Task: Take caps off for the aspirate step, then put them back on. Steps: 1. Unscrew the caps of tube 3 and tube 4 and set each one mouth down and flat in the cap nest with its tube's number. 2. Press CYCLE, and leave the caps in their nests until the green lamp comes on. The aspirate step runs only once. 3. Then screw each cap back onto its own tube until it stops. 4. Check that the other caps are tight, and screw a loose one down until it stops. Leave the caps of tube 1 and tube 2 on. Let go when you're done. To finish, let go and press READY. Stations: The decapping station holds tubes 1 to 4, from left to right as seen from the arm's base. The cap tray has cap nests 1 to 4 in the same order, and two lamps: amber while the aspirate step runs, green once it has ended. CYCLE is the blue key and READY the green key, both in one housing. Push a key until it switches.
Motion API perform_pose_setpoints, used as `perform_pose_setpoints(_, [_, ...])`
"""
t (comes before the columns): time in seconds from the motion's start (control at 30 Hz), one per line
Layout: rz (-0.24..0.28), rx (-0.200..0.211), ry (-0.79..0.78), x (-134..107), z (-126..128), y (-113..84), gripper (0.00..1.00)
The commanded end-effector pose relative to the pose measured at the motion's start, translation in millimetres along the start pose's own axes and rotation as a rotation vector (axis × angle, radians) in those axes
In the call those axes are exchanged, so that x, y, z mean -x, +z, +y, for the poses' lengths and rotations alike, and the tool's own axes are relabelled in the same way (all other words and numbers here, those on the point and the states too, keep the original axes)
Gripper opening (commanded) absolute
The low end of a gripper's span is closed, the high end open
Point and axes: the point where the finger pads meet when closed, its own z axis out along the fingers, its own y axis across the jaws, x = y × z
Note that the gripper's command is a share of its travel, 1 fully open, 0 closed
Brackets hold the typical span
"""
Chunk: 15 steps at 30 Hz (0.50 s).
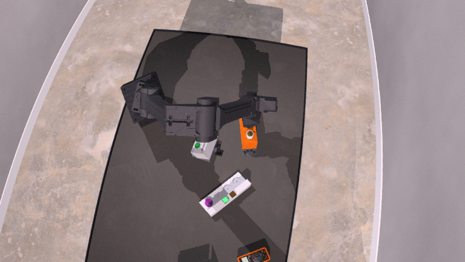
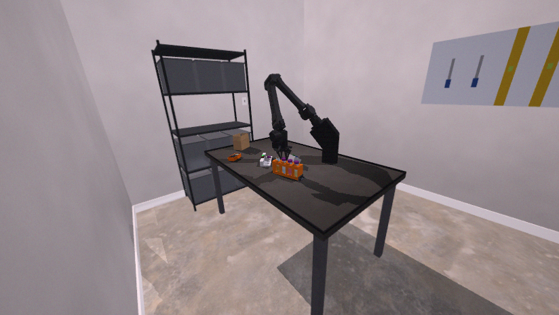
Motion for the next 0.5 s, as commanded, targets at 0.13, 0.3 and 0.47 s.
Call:
perform_pose_setpoints(0.13, [0.007, 0.009, -0.179, -4.8, 11.4, 1.9, 0.49])
perform_pose_setpoints(0.3, [-0.009, 0.000, -0.143, 4.1, 0.6, -2.1, 0.00])
perform_pose_setpoints(0.47, [-0.009, 0.000, -0.143, 4.1, 0.6, -2.1, 0.00])
